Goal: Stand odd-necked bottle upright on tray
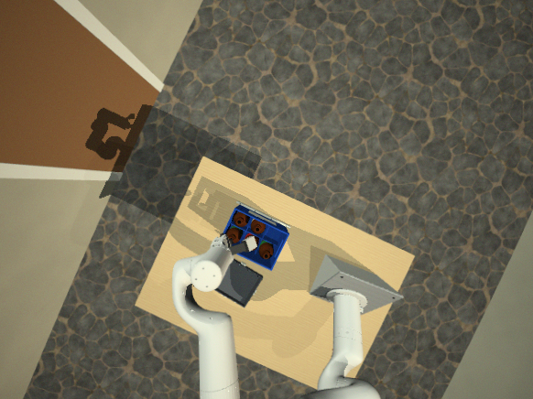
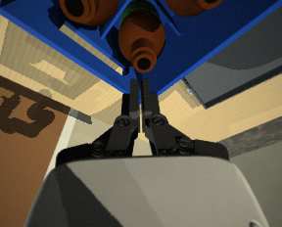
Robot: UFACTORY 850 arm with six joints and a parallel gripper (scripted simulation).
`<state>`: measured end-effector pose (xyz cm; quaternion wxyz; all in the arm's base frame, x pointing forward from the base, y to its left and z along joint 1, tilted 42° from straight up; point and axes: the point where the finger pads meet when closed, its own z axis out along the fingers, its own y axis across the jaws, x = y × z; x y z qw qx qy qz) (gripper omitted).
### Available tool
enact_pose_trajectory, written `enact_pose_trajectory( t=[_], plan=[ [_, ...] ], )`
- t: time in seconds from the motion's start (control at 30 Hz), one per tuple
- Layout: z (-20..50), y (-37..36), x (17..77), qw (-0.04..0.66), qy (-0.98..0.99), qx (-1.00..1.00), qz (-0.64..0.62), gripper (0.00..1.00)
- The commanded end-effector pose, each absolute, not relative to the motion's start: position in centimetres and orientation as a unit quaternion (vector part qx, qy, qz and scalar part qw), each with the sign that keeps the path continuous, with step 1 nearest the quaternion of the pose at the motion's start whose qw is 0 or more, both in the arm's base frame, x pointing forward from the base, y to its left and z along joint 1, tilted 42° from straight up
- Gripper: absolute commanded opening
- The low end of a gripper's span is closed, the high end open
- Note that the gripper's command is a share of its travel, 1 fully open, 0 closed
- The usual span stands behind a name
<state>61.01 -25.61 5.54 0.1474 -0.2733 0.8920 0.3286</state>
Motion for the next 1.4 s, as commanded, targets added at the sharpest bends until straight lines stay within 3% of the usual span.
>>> enact_pose_trajectory(
  t=[0.0,0.03,0.07,1.37],
  plan=[
    [6.29,-25.05,61.12,0.149,0.893,-0.273,0.326,0.00],
    [6.29,-25.05,61.12,0.149,0.893,-0.273,0.326,0.00],
    [6.29,-25.05,61.12,0.149,0.893,-0.273,0.326,0.65],
    [6.27,-25.02,61.12,0.149,0.893,-0.273,0.326,0.65]
  ],
)
